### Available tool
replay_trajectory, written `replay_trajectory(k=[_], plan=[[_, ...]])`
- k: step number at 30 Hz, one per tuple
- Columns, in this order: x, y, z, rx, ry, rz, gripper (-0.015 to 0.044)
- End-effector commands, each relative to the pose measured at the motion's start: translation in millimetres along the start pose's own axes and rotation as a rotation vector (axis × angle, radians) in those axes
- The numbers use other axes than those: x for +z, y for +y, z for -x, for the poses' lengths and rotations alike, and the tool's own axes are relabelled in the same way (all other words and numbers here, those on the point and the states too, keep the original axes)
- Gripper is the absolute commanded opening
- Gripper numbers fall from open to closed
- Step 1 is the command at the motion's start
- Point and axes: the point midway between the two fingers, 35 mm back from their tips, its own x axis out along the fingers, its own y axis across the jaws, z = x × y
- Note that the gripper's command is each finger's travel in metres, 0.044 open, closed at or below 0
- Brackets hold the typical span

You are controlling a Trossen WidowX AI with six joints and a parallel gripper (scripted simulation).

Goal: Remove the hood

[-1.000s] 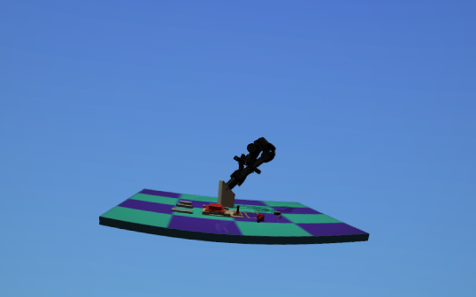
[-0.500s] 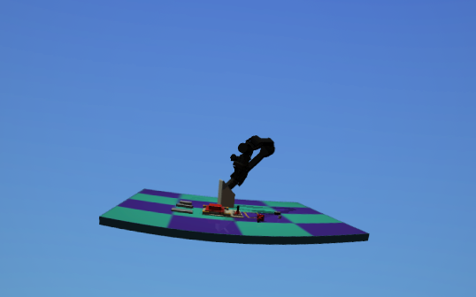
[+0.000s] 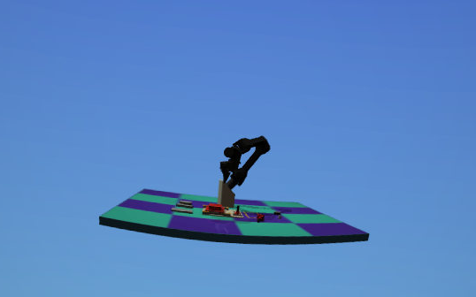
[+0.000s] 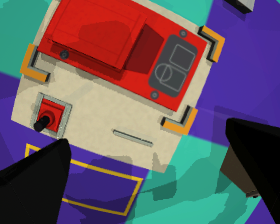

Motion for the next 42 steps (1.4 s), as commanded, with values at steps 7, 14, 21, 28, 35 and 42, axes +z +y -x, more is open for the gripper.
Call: replay_trajectory(k=[7, 14, 21, 28, 35, 42], plan=[[83, 23, -64, 0.161, 0.038, 0.968, 0.044], [86, 25, -68, 0.17, 0.037, 1.012, 0.044], [86, 25, -68, 0.17, 0.037, 1.012, 0.044], [86, 26, -70, 0.17, 0.037, 1.012, 0.044], [86, 27, -76, 0.17, 0.037, 1.012, 0.044], [85, 29, -82, 0.17, 0.036, 1.012, 0.044]])
